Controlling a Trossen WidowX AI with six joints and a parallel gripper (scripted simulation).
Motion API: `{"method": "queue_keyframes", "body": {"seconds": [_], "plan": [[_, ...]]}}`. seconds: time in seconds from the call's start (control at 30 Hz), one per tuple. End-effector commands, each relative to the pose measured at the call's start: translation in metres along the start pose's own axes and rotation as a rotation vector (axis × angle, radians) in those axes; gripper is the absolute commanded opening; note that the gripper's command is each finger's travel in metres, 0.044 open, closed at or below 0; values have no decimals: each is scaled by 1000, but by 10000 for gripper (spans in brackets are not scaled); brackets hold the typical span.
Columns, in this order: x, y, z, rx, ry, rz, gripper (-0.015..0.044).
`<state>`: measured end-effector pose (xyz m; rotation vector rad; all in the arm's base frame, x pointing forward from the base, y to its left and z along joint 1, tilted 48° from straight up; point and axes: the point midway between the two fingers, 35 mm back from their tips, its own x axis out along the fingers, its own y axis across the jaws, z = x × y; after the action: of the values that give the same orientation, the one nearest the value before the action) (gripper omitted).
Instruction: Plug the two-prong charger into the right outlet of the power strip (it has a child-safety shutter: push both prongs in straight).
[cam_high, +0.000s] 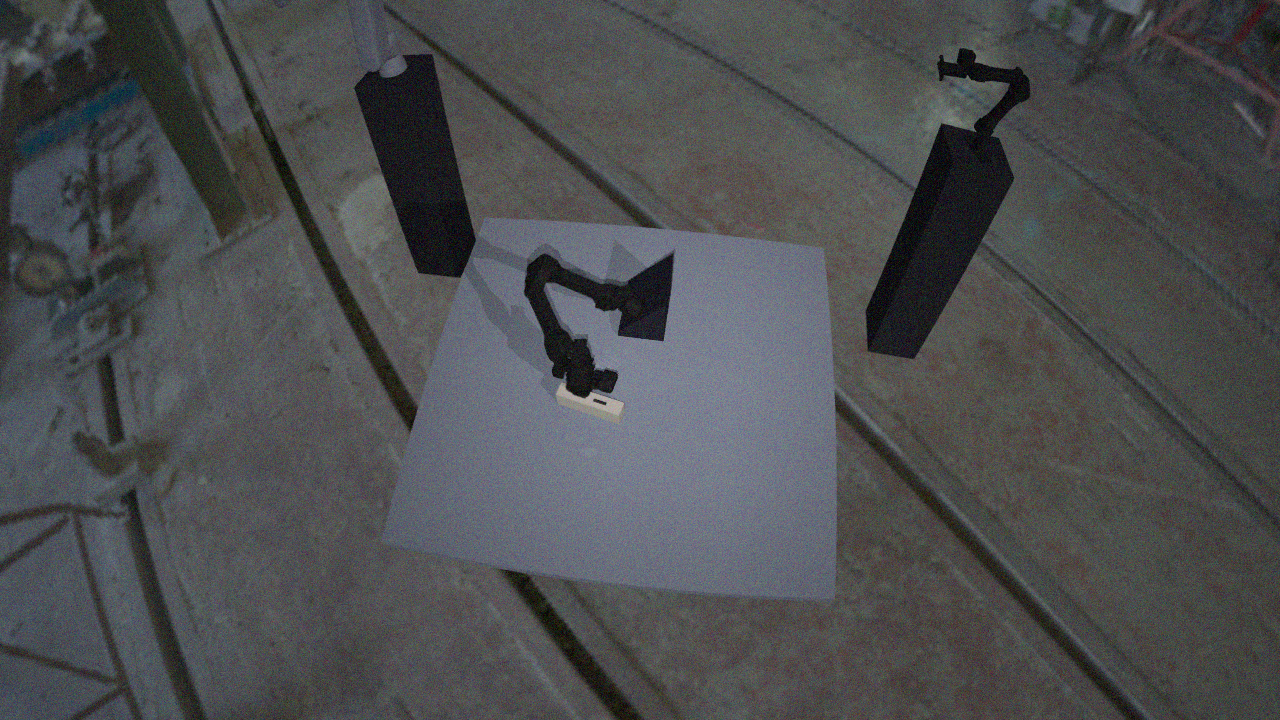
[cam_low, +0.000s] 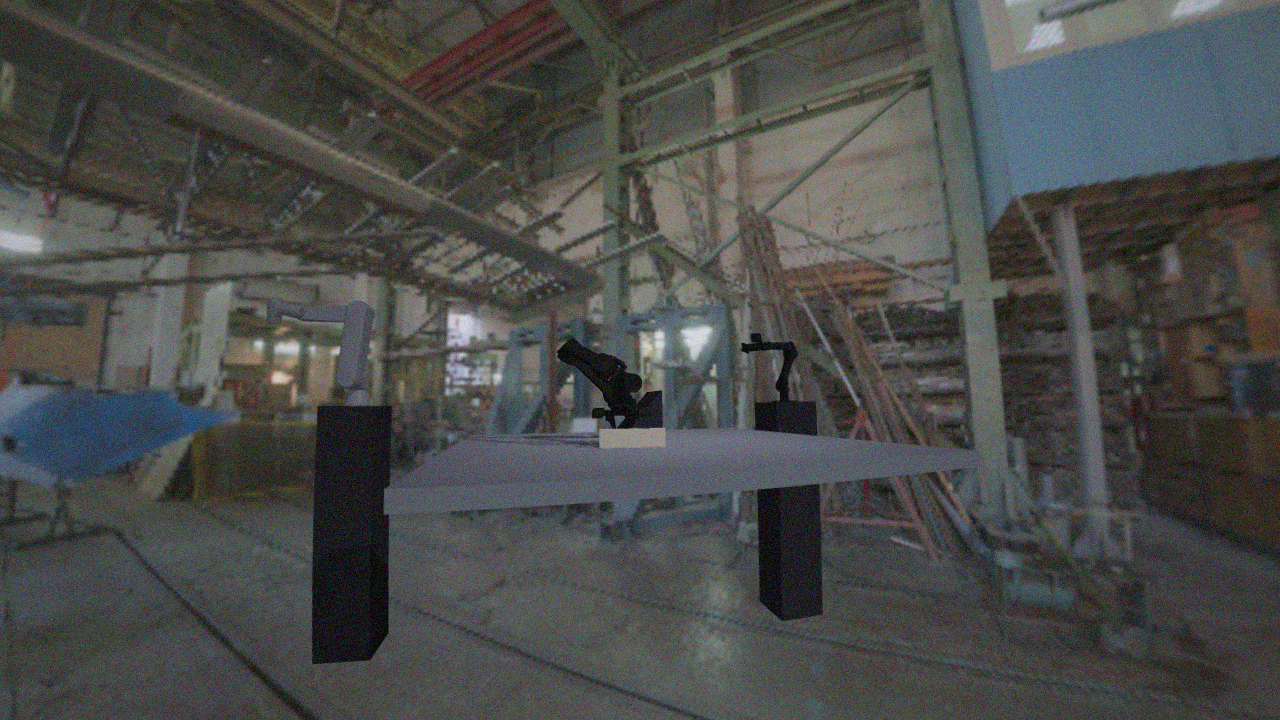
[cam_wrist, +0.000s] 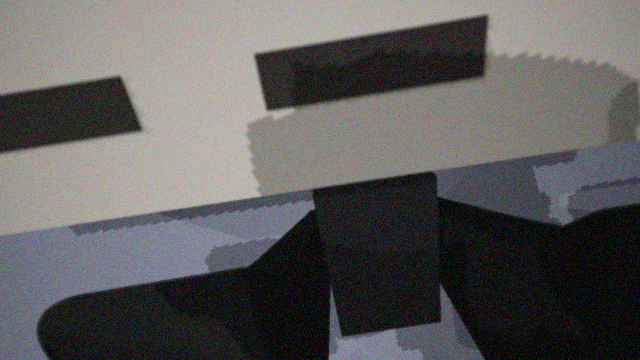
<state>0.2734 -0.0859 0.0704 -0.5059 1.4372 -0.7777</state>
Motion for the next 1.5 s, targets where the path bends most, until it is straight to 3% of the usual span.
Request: {"method": "queue_keyframes", "body": {"seconds": [0.0,1.47], "plan": [[-1,-1,10,21,-18,2,0],[-2,-2,14,21,-18,2,0]]}}
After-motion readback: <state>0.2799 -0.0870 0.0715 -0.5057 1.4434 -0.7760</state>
